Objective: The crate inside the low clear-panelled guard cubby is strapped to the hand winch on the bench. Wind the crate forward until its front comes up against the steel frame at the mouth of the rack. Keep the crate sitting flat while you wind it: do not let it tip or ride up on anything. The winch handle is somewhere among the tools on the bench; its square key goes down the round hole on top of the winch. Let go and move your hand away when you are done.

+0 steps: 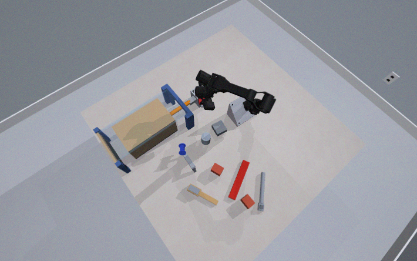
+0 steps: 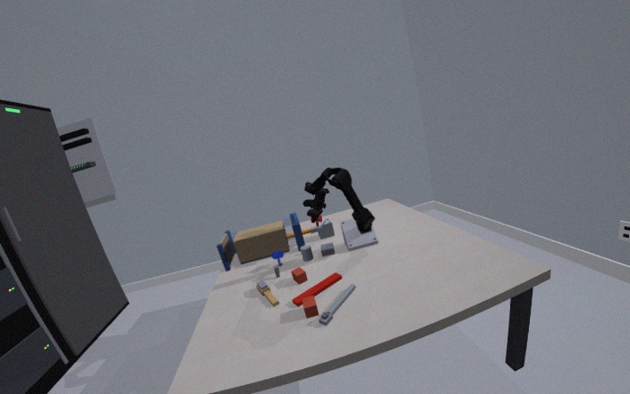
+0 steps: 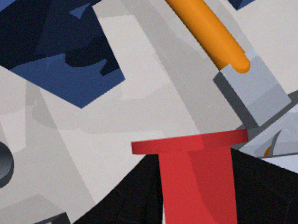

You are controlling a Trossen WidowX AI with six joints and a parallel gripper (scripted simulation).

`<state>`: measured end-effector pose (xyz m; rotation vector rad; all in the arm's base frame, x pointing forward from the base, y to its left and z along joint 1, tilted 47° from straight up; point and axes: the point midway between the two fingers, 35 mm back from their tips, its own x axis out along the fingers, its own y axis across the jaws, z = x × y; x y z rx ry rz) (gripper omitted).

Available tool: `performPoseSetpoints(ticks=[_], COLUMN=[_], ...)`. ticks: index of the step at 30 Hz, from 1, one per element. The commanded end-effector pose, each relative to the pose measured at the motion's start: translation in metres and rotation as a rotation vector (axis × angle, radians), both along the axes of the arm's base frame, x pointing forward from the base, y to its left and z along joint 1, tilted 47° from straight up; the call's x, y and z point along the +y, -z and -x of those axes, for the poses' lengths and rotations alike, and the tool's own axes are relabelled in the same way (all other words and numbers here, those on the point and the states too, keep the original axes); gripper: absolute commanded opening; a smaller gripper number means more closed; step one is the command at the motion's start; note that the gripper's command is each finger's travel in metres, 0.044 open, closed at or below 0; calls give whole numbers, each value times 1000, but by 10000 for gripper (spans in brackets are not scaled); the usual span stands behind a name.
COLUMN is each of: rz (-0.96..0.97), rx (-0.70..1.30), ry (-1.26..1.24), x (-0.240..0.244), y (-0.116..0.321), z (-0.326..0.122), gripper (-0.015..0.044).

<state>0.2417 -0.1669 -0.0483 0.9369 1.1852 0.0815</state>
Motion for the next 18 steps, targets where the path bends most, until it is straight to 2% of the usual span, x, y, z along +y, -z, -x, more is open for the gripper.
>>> performPoseSetpoints(ticks=[1,18], rz=[-15,-15], rx=[25,26], ry=[4,4], x=[6,9], y=[-1,-4], z=[13,35], gripper=[0,0])
